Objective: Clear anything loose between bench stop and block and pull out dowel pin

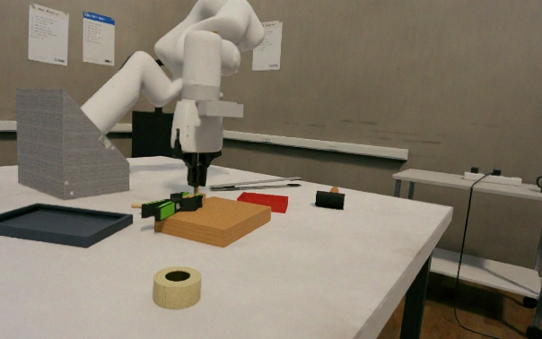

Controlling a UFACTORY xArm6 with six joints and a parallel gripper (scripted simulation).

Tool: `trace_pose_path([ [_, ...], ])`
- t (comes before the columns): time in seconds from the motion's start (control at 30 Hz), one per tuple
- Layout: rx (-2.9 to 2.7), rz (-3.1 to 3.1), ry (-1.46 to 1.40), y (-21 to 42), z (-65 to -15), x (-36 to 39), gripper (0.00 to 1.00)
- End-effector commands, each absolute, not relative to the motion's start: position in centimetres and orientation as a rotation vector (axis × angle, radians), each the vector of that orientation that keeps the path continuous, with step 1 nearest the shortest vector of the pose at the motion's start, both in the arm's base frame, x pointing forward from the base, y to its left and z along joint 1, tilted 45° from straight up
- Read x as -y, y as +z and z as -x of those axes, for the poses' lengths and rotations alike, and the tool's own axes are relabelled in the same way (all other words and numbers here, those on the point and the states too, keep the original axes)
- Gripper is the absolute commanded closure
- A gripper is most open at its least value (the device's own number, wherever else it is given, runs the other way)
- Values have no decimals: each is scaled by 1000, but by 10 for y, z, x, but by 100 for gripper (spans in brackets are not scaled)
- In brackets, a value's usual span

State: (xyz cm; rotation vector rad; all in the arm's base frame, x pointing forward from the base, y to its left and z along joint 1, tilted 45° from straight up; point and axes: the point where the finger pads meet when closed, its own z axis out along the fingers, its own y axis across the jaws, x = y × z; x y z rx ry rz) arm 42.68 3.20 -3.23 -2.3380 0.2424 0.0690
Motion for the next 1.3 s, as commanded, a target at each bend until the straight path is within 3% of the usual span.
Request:
trace_pose_path([
  [0.0, -179, 2343, 37, -32, -428, -31, 100],
  [1.27, 297, 2337, -162, -31, -428, -31, 100],
])
